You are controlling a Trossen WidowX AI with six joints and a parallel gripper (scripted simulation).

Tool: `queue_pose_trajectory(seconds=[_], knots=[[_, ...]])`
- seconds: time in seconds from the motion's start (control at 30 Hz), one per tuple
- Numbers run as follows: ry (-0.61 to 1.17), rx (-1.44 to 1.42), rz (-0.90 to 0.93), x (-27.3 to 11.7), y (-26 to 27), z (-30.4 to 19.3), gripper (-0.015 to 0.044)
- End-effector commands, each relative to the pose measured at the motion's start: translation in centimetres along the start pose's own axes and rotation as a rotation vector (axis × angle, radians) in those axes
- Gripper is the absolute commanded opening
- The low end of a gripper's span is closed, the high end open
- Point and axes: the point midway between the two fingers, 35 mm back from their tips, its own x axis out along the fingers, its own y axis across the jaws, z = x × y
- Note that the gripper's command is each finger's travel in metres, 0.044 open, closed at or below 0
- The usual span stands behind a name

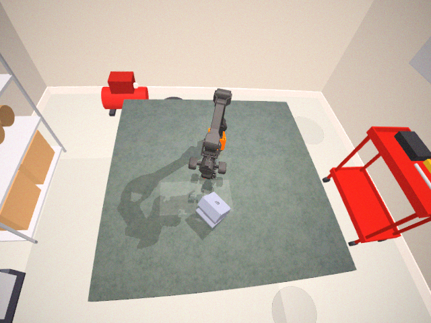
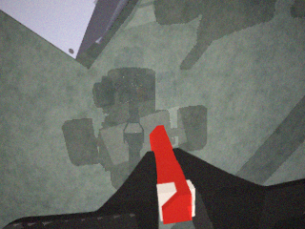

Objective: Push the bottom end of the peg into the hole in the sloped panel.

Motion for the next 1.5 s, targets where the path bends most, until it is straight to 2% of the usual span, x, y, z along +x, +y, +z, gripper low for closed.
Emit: queue_pose_trajectory(seconds=[0.0,1.47], knots=[[-0.012,-0.052,-0.015,-0.2,0.1,0.4,0.0],[-0.04,-0.607,-0.137,-1.4,2.4,2.5,0.0]])
